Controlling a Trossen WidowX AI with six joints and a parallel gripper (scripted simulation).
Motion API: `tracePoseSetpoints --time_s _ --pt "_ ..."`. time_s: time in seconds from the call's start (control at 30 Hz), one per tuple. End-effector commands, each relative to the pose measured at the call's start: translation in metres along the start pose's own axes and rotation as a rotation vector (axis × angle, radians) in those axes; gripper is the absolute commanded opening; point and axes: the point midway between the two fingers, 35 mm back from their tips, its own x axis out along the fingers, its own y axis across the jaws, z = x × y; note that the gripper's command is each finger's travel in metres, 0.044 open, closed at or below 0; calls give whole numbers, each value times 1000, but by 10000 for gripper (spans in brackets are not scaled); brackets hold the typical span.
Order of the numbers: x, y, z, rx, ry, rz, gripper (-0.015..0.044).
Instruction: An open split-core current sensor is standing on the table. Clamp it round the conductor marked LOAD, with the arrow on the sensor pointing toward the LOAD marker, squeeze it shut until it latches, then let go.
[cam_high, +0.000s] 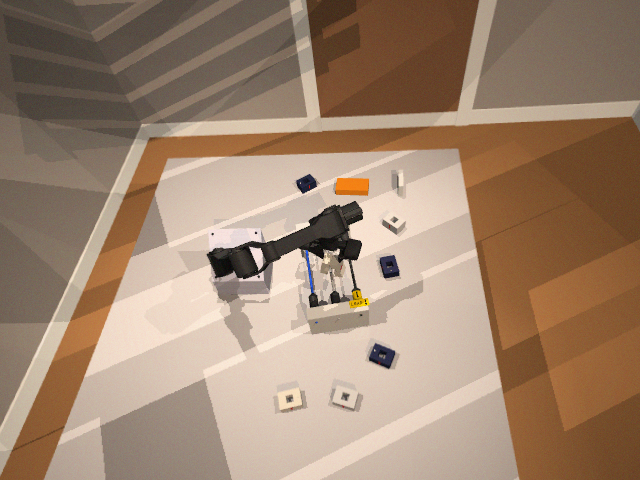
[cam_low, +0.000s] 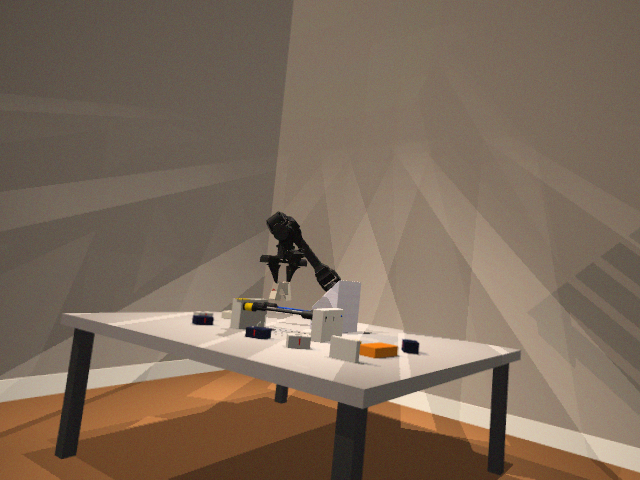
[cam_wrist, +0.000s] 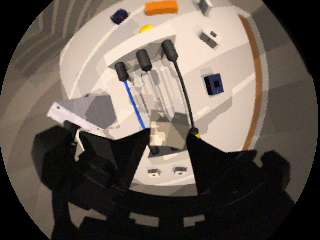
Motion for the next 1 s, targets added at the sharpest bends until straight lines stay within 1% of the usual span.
tracePoseSetpoints --time_s 0.0,0.43,0.63,0.97 --pt "1 -17 7 -115 0 -8 0" --pt "16 -55 26 -437 4 -9 0" --pt "19 -56 27 -441 4 -9 0" --pt "35 -57 27 -441 3 -10 0"
